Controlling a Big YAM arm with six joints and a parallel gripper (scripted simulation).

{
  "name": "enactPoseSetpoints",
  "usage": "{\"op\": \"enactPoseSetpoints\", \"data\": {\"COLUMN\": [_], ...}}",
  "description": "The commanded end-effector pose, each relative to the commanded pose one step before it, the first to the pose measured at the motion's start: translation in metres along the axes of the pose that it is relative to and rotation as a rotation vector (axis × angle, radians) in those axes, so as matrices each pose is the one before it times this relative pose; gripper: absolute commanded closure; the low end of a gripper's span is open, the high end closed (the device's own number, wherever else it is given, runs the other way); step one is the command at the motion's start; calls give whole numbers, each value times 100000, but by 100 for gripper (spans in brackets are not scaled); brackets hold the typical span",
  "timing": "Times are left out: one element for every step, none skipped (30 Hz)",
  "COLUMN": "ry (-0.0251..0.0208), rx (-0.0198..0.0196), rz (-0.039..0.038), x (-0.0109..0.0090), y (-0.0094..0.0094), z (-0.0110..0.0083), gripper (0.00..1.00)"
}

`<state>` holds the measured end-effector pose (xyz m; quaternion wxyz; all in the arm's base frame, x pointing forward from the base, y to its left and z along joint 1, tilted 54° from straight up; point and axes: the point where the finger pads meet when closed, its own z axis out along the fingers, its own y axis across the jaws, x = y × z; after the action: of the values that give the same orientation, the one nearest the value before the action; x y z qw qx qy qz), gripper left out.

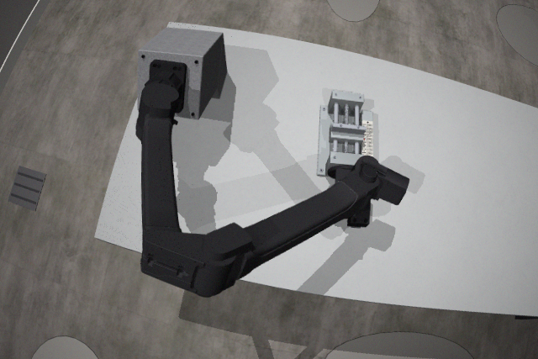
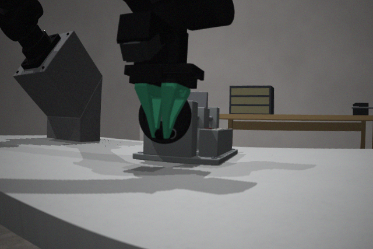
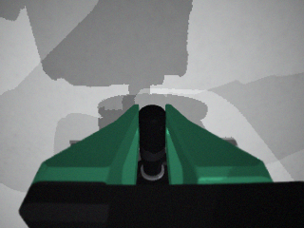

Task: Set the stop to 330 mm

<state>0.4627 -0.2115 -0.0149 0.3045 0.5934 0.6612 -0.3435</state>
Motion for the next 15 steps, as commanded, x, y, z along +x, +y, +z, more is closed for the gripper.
{"op": "enactPoseSetpoints", "data": {"ry": [389, -303, 131, 86, -10, -67, -10, 70, 131, 52, -1, -1, -2, -3, -4], "rx": [-5744, -830, 355, 236, -27, -183, -27, 188, 357, 138, -10, -13, -14, -15, -14], "rz": [291, 667, -246, -322, -88, 143, 32, -100, -192, -199, 9, 11, 12, 12, 11], "x": [886, -91, 38, 25, -3, -20, -3, 20, 38, 14, -1, -2, -2, -2, -2], "y": [3132, 280, -79, -54, 15, 55, 11, -38, -65, 26, 95, 116, 129, 133, 128], "z": [-1854, -53, -37, -23, -10, -2, -2, -15, -36, -59, -82, -101, -113, -118, -115], "gripper": [94, 94, 94, 94, 94, 94, 94, 94, 94, 94, 94, 94, 94, 94, 94]}}
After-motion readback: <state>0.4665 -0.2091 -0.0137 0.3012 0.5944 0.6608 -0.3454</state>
